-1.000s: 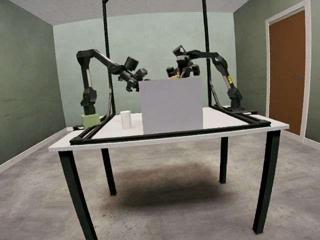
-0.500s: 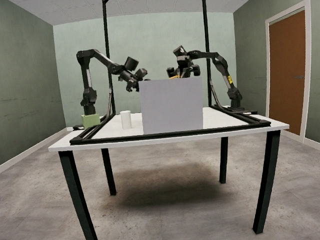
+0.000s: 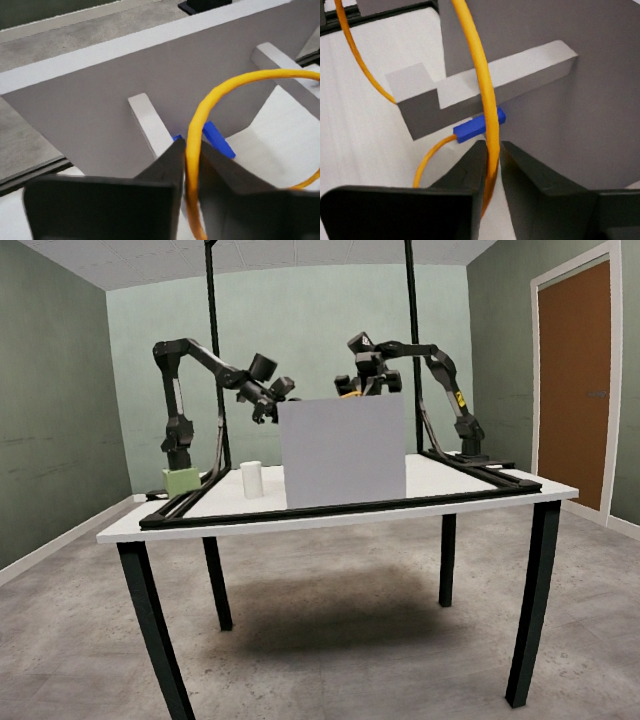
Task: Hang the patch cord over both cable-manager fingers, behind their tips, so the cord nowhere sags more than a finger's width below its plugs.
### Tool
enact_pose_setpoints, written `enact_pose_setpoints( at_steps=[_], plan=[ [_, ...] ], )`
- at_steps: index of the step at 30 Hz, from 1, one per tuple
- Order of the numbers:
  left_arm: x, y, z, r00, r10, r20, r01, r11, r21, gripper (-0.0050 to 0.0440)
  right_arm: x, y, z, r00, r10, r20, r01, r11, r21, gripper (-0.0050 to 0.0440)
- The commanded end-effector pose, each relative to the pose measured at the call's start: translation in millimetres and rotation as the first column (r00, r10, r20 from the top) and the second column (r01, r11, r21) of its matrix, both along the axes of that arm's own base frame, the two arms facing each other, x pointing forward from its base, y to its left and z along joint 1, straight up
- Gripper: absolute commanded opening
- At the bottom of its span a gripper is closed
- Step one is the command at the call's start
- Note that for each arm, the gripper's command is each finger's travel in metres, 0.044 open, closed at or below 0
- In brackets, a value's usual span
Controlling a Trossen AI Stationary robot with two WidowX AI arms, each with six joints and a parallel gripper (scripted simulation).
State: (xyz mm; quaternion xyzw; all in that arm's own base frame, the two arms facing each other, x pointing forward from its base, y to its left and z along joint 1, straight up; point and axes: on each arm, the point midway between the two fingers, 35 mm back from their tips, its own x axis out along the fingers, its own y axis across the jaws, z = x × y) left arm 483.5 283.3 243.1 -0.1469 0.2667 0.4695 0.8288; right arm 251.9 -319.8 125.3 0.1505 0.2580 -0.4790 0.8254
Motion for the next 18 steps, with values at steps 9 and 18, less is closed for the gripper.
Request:
enact_pose_setpoints(
  at_steps=[9,18],
  plan=[
    [-9.9,1.9,21.0,0.999,0.003,0.040,-0.004,1.000,0.019,0.0025,0.8,-1.3,7.0,1.000,0.001,0.011,0.000,1.000,-0.013,0.0040],
    [-13.4,4.2,18.3,0.999,0.006,0.039,-0.007,1.000,0.019,0.0025,0.8,-1.3,7.0,1.000,0.001,0.011,0.000,1.000,-0.013,0.0040]
  ],
)
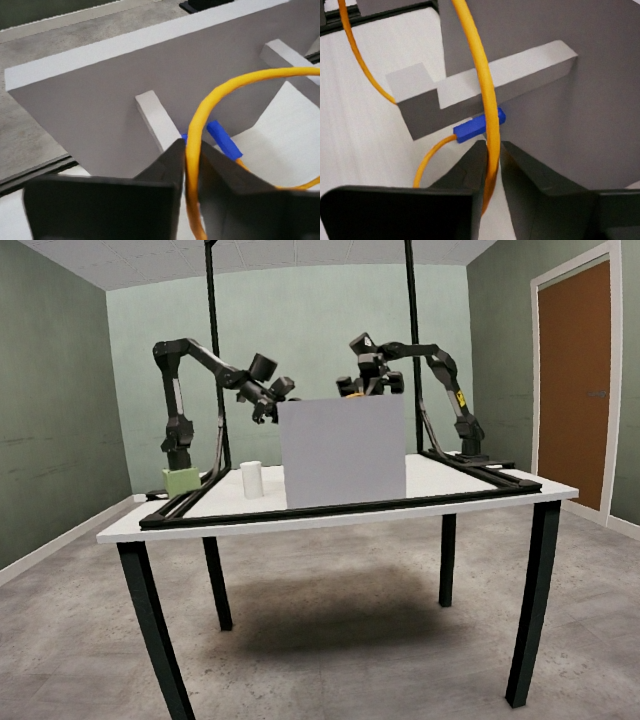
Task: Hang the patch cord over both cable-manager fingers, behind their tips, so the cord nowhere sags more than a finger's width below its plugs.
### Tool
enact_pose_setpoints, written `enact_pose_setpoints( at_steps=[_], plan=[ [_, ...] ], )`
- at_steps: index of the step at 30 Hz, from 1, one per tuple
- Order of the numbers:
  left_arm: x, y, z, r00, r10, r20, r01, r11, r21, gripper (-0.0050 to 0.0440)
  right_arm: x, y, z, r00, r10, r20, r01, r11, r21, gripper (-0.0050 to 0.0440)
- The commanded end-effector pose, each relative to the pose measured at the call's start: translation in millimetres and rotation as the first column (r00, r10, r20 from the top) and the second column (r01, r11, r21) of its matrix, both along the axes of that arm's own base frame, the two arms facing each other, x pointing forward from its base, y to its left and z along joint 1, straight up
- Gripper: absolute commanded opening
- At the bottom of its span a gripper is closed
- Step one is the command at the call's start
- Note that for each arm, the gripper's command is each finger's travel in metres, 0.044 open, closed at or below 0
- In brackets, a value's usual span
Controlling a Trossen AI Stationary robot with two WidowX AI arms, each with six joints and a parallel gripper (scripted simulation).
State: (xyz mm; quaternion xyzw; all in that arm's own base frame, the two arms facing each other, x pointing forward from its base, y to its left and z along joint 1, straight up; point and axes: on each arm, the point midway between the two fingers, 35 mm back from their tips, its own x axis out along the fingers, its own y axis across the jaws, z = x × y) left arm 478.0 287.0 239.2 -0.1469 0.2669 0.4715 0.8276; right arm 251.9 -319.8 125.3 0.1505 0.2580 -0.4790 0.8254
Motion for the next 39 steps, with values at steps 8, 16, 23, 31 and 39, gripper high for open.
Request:
enact_pose_setpoints(
  at_steps=[8,16,23,31,39],
  plan=[
    [-10.5,2.2,20.1,0.999,0.004,0.039,-0.005,1.000,0.019,0.0025,0.8,-1.3,7.0,1.000,0.001,0.011,0.000,1.000,-0.013,0.0040],
    [-14.3,4.6,17.1,0.999,0.007,0.038,-0.008,1.000,0.020,0.0025,0.8,-1.3,7.0,1.000,0.001,0.011,0.000,1.000,-0.013,0.0040],
    [-16.9,6.1,15.2,0.999,0.010,0.037,-0.010,1.000,0.020,0.0025,0.8,-1.3,7.0,1.000,0.001,0.011,0.000,1.000,-0.013,0.0040],
    [-19.6,6.8,11.7,0.999,0.008,0.038,-0.008,1.000,0.020,0.0025,0.8,-1.3,7.0,1.000,0.001,0.011,0.000,1.000,-0.013,0.0040],
    [-21.3,6.7,9.1,0.999,0.006,0.038,-0.007,1.000,0.020,0.0025,0.8,-1.3,7.0,1.000,0.001,0.011,0.000,1.000,-0.013,0.0040]
  ],
)
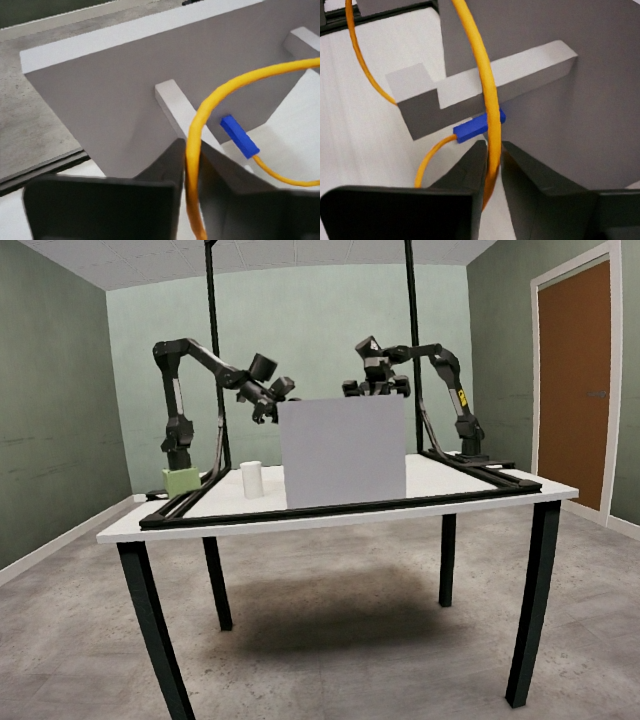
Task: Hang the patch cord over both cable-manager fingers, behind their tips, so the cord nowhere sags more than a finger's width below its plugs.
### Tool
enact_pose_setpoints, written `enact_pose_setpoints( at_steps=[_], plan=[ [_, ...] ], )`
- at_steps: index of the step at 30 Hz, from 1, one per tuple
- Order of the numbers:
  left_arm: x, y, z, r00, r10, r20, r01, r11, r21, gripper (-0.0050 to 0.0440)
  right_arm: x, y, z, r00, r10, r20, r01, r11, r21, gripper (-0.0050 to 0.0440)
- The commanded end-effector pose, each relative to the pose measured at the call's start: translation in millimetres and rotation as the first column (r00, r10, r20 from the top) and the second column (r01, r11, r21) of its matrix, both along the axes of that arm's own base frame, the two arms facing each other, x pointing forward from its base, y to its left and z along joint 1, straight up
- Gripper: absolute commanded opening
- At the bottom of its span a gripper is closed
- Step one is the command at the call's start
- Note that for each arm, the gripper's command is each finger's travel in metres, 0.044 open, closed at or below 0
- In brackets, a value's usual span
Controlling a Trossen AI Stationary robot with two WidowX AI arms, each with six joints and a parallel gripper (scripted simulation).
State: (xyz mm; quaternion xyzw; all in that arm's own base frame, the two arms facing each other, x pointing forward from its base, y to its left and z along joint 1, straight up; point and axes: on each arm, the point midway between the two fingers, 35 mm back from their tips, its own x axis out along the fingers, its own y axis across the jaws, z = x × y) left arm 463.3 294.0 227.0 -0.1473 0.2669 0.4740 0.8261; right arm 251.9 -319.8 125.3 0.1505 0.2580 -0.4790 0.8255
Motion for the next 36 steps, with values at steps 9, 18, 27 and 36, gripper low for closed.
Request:
enact_pose_setpoints(
  at_steps=[9,18,27,36],
  plan=[
    [-9.1,-0.1,17.4,0.999,-0.003,0.040,0.003,1.000,0.019,0.0025,0.8,-1.3,7.0,1.000,0.001,0.011,0.000,1.000,-0.013,0.0040],
    [-10.9,-0.4,14.6,0.999,-0.006,0.041,0.005,1.000,0.019,0.0025,0.8,-1.3,7.0,1.000,0.001,0.011,0.000,1.000,-0.013,0.0040],
    [-13.2,-0.3,11.3,0.999,-0.008,0.041,0.008,1.000,0.019,0.0025,0.8,-1.3,7.0,1.000,0.001,0.011,0.000,1.000,-0.013,0.0040],
    [-14.7,-0.4,9.1,0.999,-0.010,0.042,0.009,1.000,0.019,0.0025,0.8,-1.3,7.0,1.000,0.001,0.011,0.000,1.000,-0.013,0.0040]
  ],
)
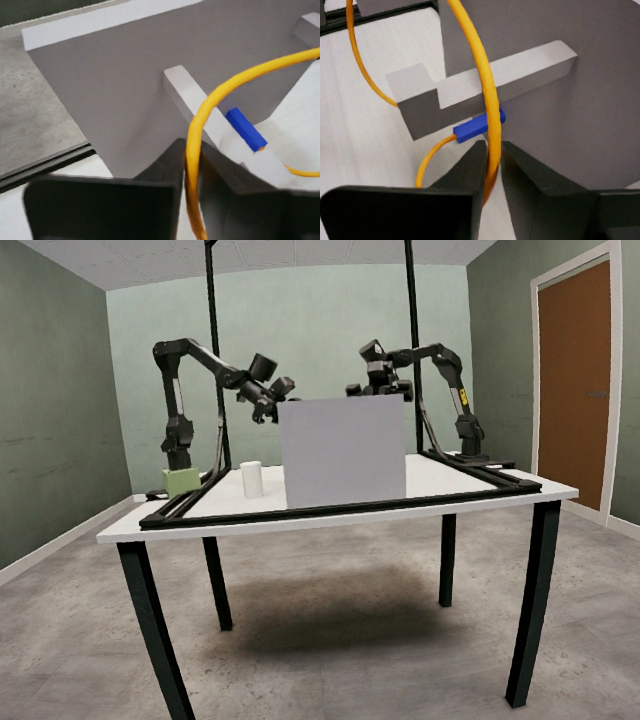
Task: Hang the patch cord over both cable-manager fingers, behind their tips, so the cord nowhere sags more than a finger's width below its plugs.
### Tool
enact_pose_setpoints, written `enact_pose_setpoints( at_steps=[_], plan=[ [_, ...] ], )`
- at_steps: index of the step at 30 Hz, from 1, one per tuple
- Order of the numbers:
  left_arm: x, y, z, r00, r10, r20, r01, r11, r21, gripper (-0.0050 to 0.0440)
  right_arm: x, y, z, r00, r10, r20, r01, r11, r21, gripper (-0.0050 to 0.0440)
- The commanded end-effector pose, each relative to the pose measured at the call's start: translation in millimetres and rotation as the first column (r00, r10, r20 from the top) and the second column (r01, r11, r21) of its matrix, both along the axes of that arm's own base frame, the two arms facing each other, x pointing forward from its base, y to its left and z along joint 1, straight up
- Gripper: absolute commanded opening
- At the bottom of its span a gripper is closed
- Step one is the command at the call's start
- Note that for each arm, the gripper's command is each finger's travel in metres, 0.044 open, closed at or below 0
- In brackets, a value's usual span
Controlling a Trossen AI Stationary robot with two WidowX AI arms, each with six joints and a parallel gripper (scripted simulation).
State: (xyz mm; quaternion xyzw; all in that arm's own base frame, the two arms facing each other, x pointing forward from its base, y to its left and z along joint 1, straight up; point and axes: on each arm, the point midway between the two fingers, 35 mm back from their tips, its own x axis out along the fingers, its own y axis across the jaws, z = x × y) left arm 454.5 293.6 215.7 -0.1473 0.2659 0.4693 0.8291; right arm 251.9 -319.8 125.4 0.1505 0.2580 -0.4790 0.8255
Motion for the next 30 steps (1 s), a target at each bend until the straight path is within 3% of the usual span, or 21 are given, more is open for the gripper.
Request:
enact_pose_setpoints(
  at_steps=[1,30],
  plan=[
    [-6.3,0.1,20.1,0.999,0.000,0.038,-0.001,1.000,0.019,0.0025,0.8,-1.3,7.0,1.000,0.001,0.011,0.000,1.000,-0.013,0.0040],
    [-9.4,-0.3,16.2,0.999,-0.003,0.040,0.002,1.000,0.020,0.0025,0.8,-1.3,7.0,1.000,0.001,0.011,0.000,1.000,-0.013,0.0040]
  ],
)
